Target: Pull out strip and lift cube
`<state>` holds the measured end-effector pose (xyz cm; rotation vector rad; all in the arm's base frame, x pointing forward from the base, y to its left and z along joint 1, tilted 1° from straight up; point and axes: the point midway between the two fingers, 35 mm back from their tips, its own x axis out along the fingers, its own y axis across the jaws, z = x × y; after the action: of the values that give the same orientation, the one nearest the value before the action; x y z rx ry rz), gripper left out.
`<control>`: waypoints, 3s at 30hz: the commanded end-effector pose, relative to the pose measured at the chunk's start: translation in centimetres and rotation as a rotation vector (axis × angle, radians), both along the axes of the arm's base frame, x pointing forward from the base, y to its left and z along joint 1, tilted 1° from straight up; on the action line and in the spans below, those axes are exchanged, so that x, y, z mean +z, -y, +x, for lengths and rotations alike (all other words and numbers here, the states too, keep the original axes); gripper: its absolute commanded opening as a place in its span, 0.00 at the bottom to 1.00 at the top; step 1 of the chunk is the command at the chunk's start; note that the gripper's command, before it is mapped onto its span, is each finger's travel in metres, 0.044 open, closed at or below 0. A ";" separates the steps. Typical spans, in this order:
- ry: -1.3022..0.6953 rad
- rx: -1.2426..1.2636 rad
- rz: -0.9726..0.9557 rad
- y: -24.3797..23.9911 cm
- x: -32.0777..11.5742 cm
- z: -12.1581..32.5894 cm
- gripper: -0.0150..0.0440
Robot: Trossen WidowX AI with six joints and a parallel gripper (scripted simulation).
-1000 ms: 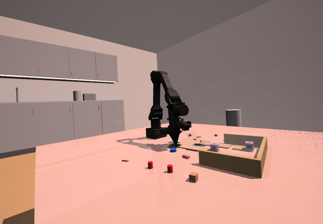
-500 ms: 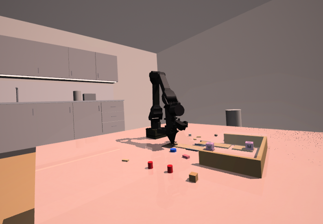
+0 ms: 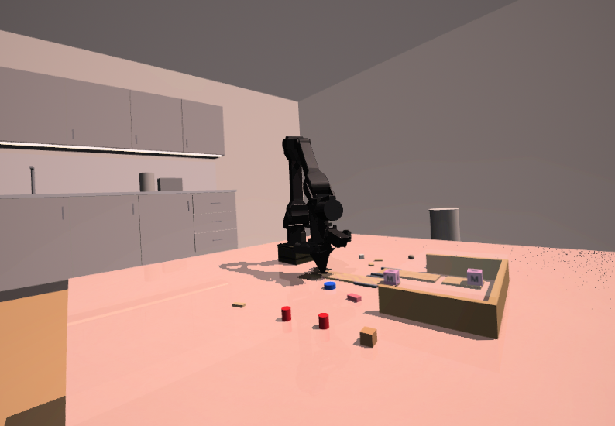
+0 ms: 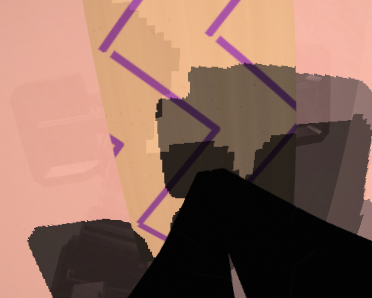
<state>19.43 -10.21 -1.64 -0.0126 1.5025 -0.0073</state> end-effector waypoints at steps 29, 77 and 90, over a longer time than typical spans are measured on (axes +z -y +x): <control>-0.005 -0.003 0.003 0.0 0.1 -0.4 0.25; -0.020 0.071 0.006 -0.5 6.7 15.5 1.00; -0.017 0.071 0.006 -0.6 7.3 20.4 1.00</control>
<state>38.96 -9.62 5.83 -0.0646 1.5104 0.0593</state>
